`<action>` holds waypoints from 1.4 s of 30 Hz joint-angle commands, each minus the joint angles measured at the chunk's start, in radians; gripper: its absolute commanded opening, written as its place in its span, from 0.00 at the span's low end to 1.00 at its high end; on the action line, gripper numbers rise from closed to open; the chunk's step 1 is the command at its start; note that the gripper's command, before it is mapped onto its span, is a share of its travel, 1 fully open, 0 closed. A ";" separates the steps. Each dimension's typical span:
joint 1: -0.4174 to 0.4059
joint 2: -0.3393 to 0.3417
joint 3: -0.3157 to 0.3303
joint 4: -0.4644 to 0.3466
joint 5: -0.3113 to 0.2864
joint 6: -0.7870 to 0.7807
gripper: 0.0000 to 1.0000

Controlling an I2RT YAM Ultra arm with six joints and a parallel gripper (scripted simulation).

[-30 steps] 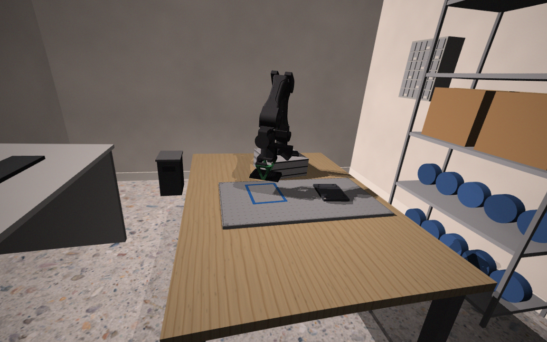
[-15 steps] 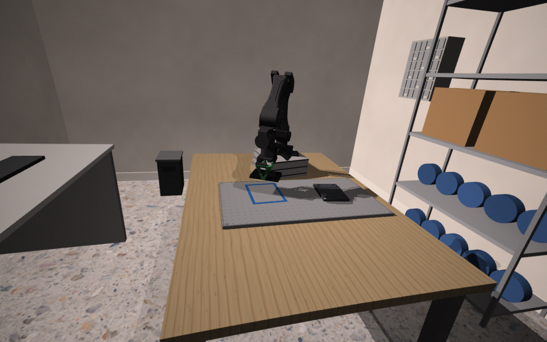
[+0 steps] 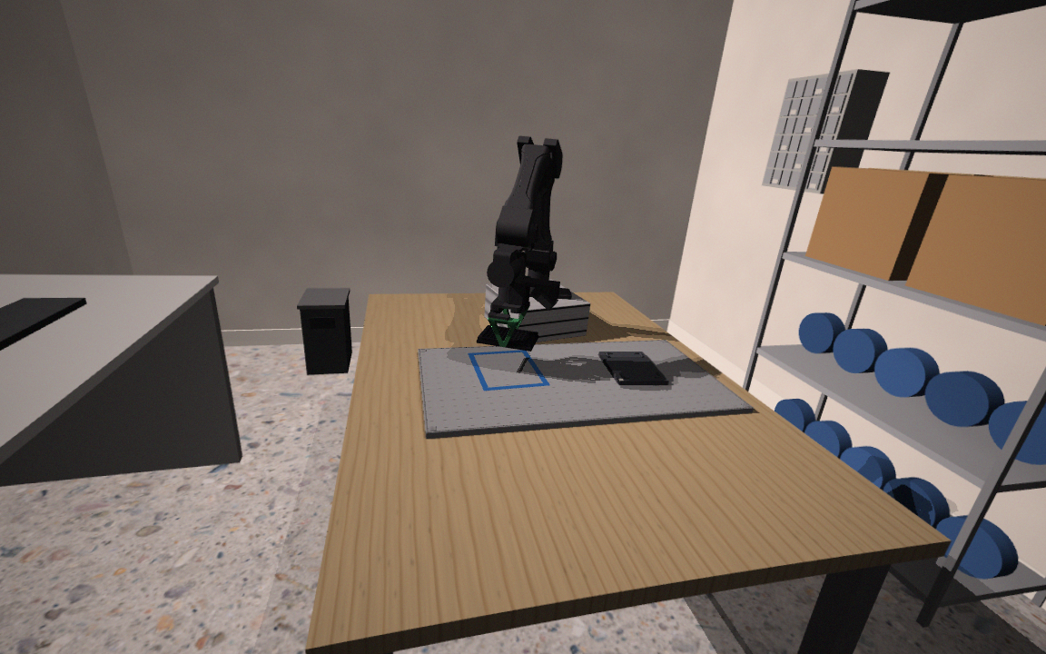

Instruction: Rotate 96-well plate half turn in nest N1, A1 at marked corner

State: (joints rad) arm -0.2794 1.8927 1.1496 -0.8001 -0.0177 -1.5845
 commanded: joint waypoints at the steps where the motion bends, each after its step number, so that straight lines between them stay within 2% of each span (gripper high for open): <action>1: 0.000 -0.003 0.001 0.004 -0.004 0.000 0.00; 42: 0.002 0.049 -0.039 0.097 -0.004 0.001 0.00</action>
State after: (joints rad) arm -0.2779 1.9480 1.1069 -0.7071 -0.0177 -1.5841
